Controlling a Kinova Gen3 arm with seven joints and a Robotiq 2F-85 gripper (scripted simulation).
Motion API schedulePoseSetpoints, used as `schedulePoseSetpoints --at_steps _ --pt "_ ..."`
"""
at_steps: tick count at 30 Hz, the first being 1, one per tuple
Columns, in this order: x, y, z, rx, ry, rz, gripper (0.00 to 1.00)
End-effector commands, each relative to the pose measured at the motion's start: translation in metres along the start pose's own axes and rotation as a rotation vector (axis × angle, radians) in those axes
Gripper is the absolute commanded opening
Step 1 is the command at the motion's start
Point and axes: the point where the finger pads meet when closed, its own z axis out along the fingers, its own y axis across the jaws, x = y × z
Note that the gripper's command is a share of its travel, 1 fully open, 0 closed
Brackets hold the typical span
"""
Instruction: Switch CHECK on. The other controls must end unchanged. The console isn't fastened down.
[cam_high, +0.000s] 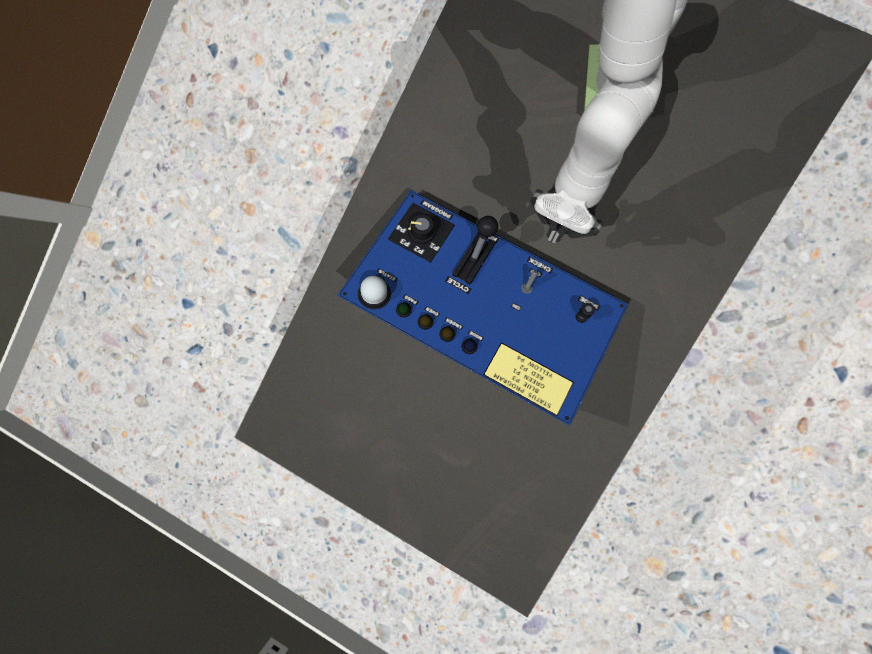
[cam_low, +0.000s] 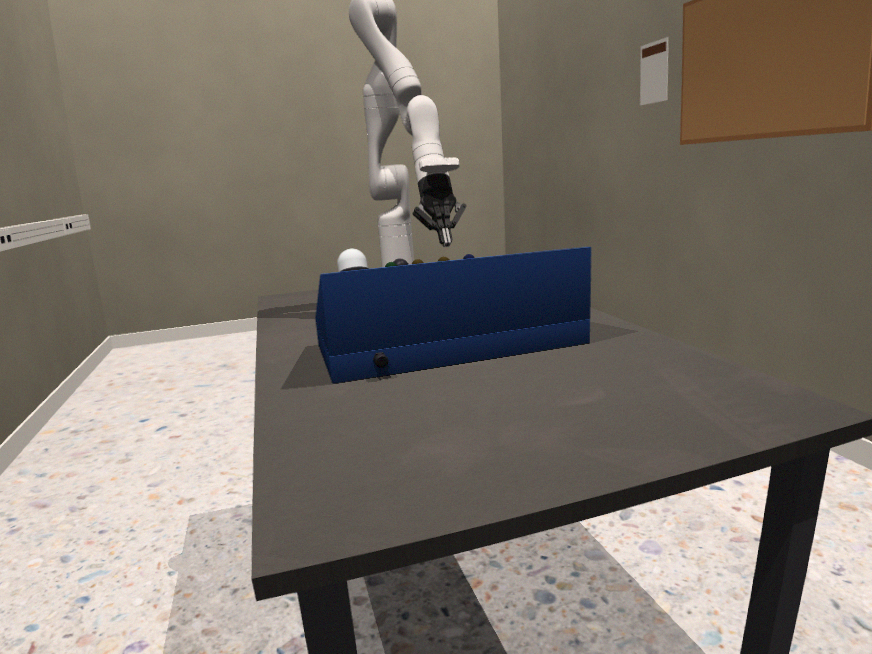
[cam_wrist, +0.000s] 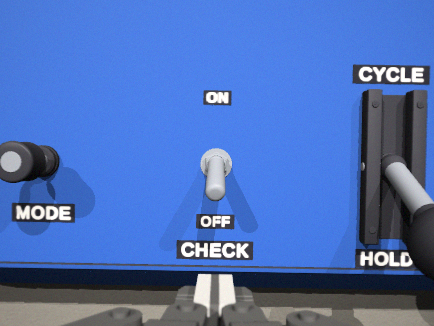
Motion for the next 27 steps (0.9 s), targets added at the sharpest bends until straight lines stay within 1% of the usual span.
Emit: schedulePoseSetpoints --at_steps 1,27 --pt "0.000 0.000 0.003 -0.002 0.009 0.000 0.10" --pt "0.000 0.000 0.027 -0.002 0.009 0.000 0.10"
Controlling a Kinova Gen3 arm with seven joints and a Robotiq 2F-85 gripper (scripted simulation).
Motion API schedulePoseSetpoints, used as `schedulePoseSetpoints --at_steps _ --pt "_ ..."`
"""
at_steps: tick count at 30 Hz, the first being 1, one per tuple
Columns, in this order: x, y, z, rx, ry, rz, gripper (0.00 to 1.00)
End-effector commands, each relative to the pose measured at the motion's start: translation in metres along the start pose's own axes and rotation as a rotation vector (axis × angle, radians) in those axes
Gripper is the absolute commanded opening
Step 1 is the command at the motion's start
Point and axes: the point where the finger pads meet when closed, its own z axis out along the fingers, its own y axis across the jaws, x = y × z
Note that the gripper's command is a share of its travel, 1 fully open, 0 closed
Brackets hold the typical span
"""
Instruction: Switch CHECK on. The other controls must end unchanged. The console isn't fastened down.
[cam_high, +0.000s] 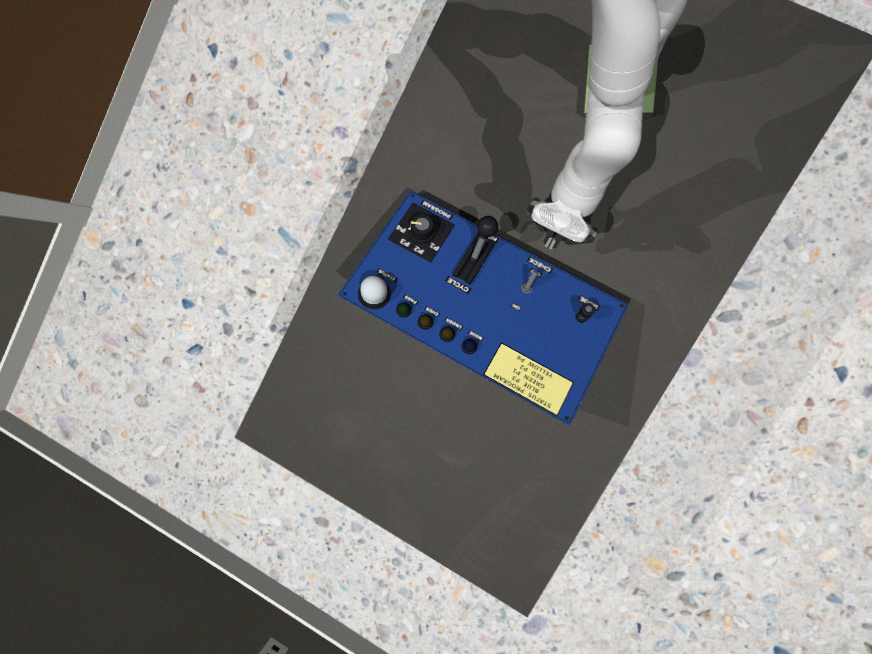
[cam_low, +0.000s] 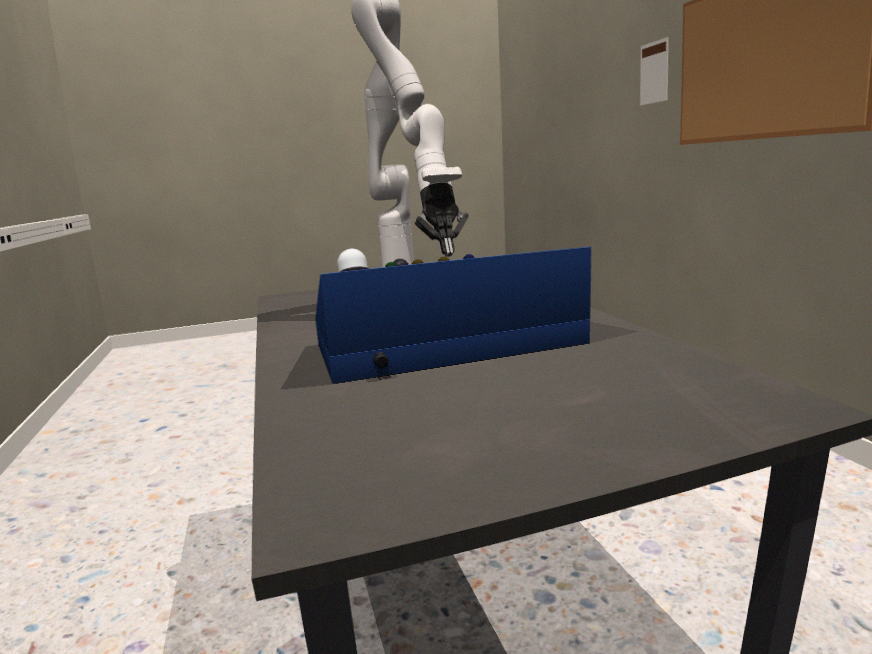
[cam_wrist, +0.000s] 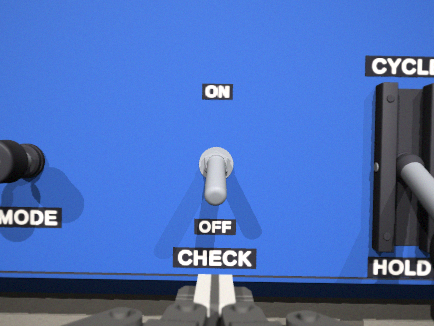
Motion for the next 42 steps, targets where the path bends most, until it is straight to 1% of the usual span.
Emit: schedulePoseSetpoints --at_steps 1,11,13,28,30,42 --pt "0.000 0.000 0.005 0.002 0.012 0.001 0.10" --pt "0.000 0.000 0.019 0.002 0.012 0.001 0.10" --pt "0.000 0.000 0.019 0.002 0.012 0.001 0.10" --pt "0.001 0.000 0.045 0.001 0.012 0.001 0.10" --pt "0.001 0.000 0.045 0.001 0.012 0.001 0.10" --pt "0.001 -0.001 0.059 0.001 0.012 0.001 0.10"
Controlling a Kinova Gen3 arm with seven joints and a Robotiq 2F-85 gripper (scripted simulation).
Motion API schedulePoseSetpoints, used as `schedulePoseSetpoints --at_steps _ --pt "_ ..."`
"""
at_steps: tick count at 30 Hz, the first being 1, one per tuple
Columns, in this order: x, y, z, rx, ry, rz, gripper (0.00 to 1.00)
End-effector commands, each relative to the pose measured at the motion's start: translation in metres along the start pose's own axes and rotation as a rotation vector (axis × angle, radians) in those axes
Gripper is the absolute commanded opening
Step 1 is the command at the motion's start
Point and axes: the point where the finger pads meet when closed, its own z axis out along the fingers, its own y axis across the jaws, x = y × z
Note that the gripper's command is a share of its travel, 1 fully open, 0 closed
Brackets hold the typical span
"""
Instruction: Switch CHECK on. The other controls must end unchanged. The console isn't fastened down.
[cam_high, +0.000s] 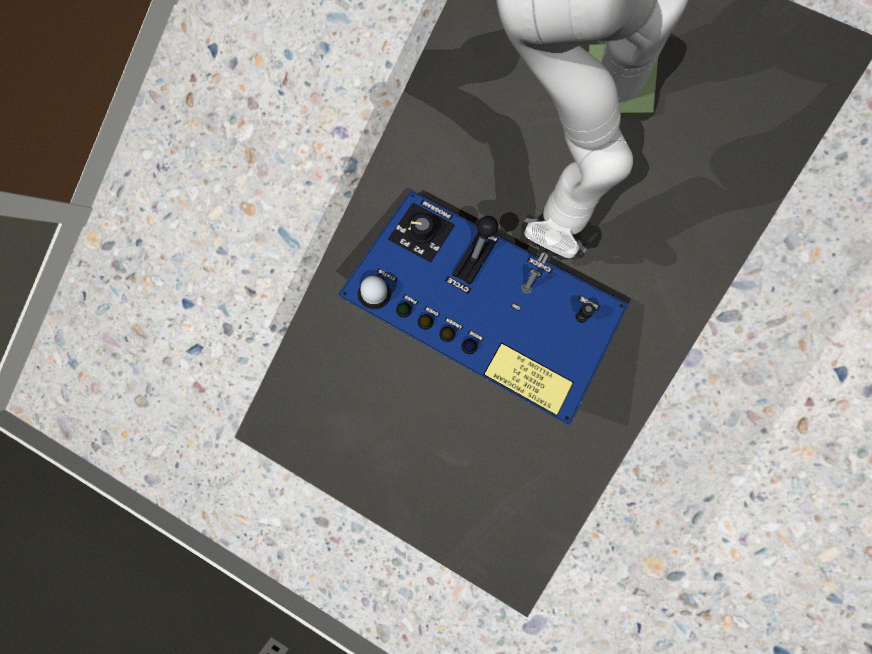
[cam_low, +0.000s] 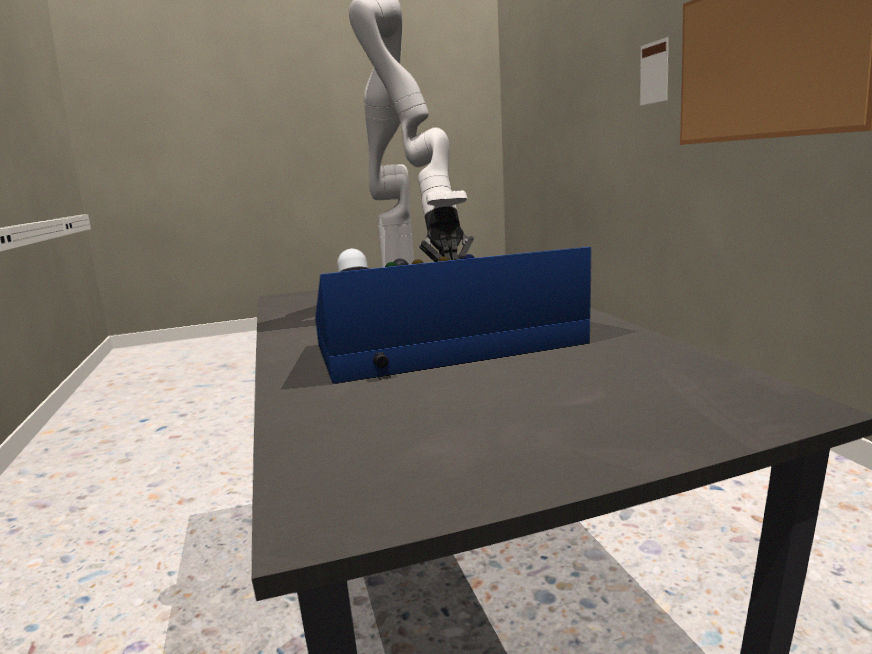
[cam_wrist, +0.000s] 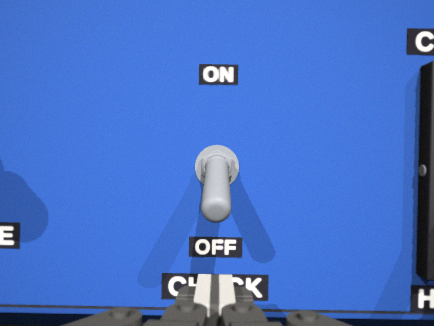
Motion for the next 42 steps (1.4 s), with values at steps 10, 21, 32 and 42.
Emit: schedulePoseSetpoints --at_steps 10,21,32,42 --pt "0.0005 0.0000 0.0059 0.000 0.002 0.000 0.10" --pt "0.0005 -0.0001 0.0068 0.000 0.002 0.000 0.10" --pt "0.0005 -0.0001 0.0068 0.000 0.002 0.000 0.10" --pt "0.0005 -0.0001 0.0068 0.000 0.002 0.000 0.10"
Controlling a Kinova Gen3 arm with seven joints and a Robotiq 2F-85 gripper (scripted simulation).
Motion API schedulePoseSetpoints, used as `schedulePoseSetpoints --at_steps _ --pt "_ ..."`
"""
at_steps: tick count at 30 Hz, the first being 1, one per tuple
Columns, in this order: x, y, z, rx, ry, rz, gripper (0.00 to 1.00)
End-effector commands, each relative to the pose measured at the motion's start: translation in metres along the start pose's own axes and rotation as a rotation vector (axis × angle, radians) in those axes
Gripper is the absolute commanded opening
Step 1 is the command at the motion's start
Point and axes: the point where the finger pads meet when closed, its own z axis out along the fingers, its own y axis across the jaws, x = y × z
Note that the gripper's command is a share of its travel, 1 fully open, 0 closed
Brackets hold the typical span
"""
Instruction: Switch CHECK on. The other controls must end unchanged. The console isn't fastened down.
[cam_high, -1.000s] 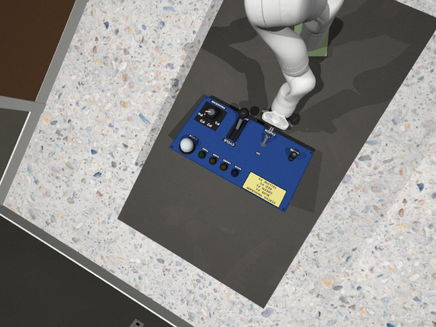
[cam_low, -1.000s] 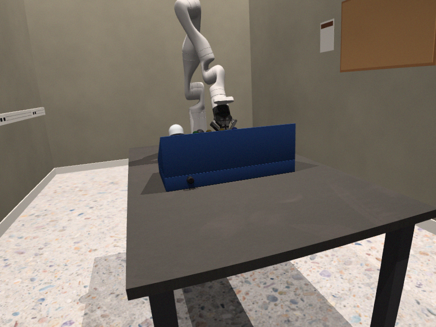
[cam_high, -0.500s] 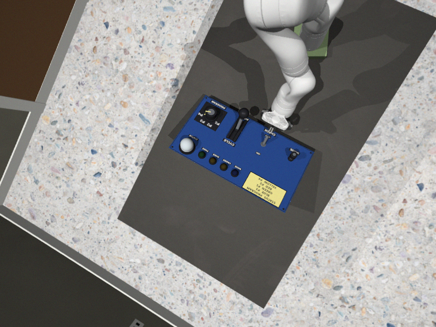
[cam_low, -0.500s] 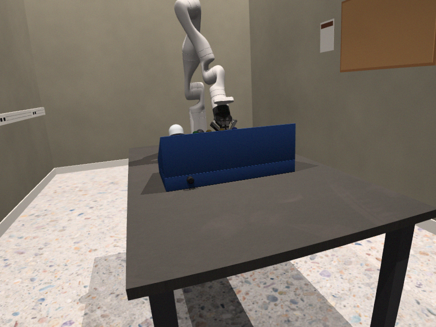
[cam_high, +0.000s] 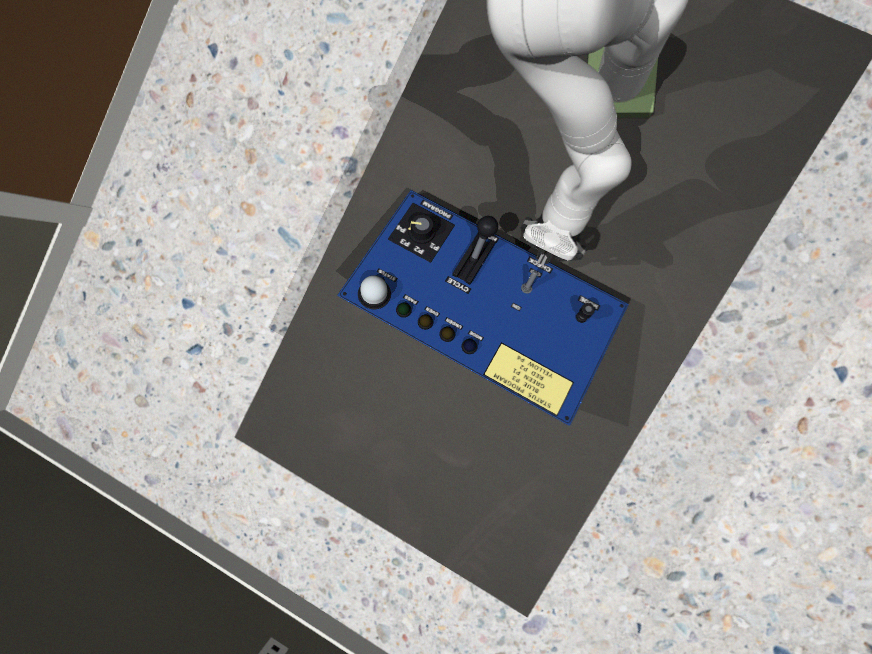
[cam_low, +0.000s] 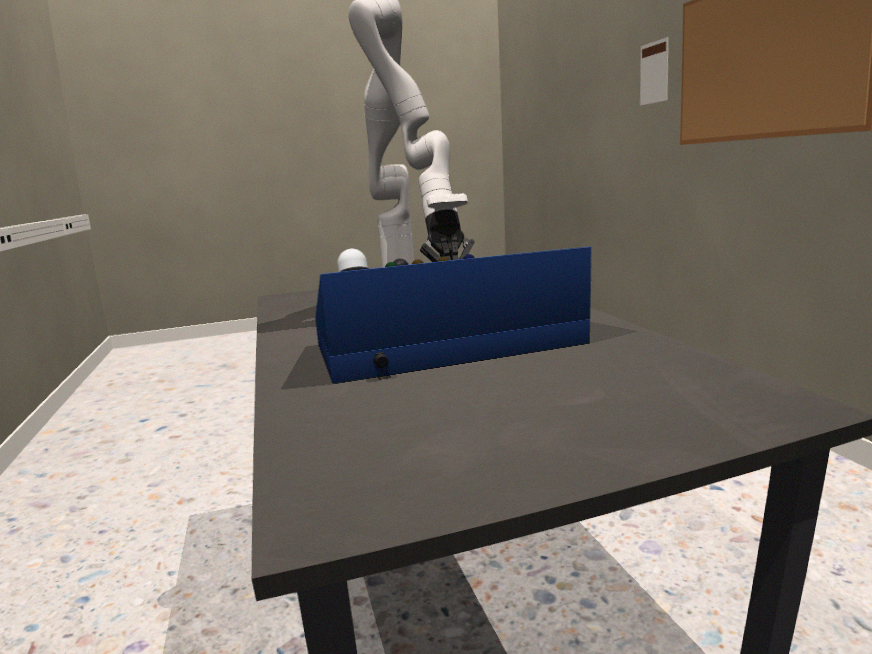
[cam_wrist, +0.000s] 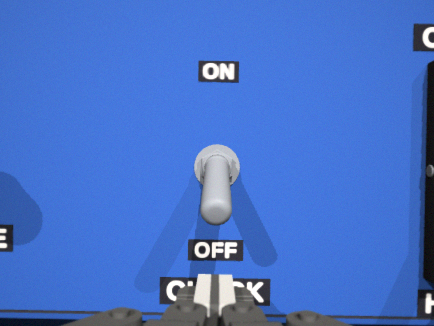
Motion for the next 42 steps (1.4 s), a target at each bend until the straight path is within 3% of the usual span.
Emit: schedulePoseSetpoints --at_steps 1,42 --pt "0.001 0.000 0.000 0.000 0.001 0.000 0.10" --pt "0.011 0.000 0.000 0.000 0.001 0.000 0.10"
